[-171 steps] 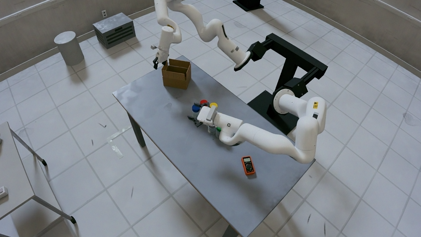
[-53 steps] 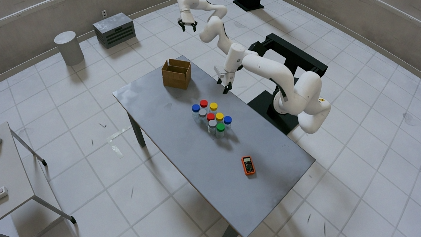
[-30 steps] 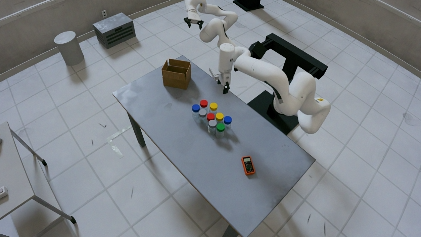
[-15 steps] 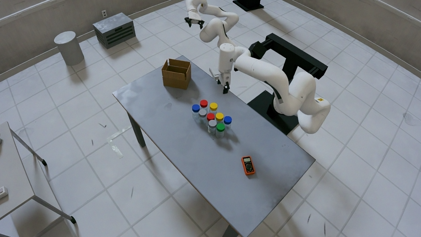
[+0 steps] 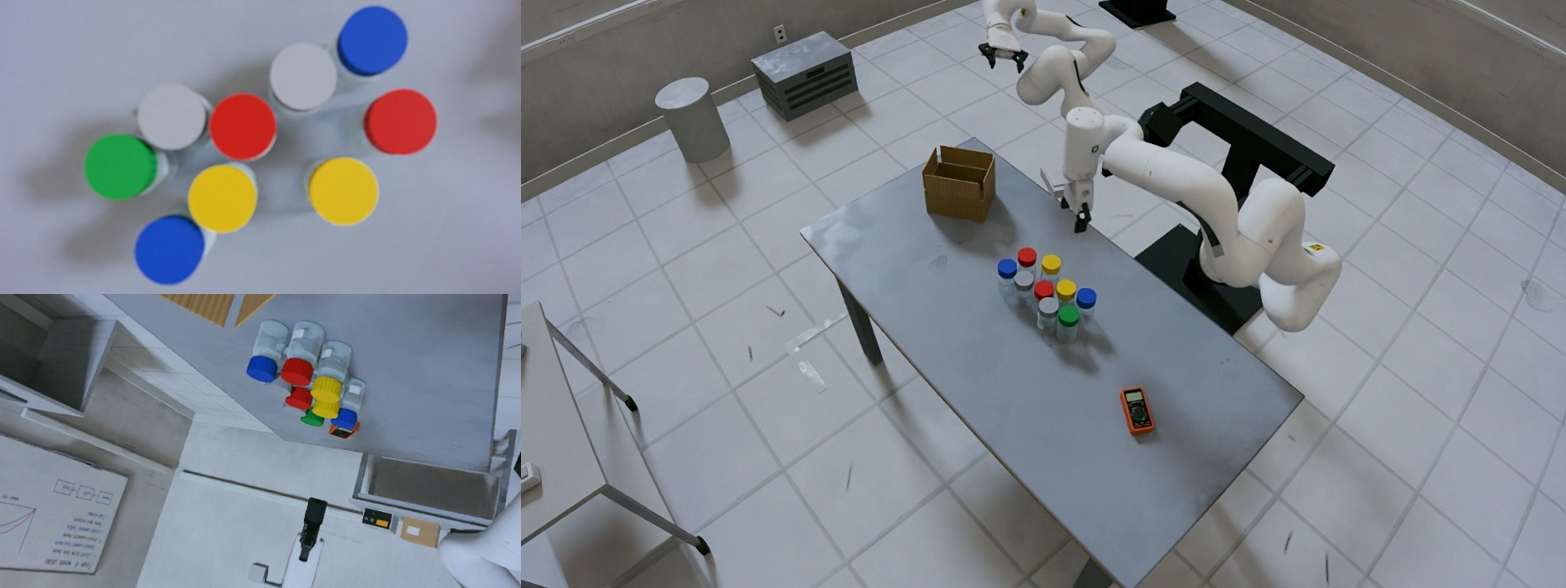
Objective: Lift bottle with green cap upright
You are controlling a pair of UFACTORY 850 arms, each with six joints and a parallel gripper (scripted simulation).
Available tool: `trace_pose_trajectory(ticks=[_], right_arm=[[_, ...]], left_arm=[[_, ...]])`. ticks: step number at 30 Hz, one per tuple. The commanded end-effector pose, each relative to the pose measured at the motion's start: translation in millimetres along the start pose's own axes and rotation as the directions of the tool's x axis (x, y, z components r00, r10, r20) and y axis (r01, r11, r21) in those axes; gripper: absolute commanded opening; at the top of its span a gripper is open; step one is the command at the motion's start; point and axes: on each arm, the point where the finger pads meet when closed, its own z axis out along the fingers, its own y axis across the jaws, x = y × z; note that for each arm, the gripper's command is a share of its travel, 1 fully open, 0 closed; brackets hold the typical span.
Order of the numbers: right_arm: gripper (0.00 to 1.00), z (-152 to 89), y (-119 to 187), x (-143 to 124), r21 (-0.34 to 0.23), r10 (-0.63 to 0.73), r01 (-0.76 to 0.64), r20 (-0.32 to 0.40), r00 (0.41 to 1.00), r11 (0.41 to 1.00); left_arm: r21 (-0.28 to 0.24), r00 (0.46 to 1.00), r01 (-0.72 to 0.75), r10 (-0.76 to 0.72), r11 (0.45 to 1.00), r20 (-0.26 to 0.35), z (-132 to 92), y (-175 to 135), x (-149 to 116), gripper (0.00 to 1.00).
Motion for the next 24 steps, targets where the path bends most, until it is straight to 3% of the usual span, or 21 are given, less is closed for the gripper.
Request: trace_pose_trajectory(ticks=[1, 5, 6, 12, 16, 24], right_arm=[[1.00, 0, -1, 2, 0.004, 0.009, -0.008, -0.013, 1.000, 1.000], [1.00, 0, -2, 6, 0.014, 0.032, -0.031, -0.047, 0.998, 0.999], [1.00, 0, -2, 7, 0.018, 0.039, -0.038, -0.057, 0.998, 0.999], [1.00, -1, -4, 18, 0.046, 0.095, -0.090, -0.136, 0.986, 0.995], [1.00, -2, -5, 22, 0.059, 0.119, -0.111, -0.168, 0.979, 0.992], [1.00, -8, -7, 43, 0.128, 0.232, -0.201, -0.312, 0.921, 0.971]], left_arm=[[-0.001, 1.000, 0.001, -0.001, 1.000, -0.001, -1, 0, 0, 1.00], [-0.001, 1.000, 0.001, -0.001, 1.000, -0.001, -1, 0, 0, 1.00], [-0.001, 0.999, -0.049, 0.049, 0.999, -0.001, 4, -6, 3, 0.76], [-0.001, 0.952, -0.305, 0.305, 0.952, -0.001, 37, -41, 16, 0.76], [-0.001, 0.952, -0.306, 0.306, 0.952, -0.001, 48, -53, 20, 0.76], [-0.001, 0.952, -0.306, 0.306, 0.952, -0.001, 91, -101, 38, 0.76]])
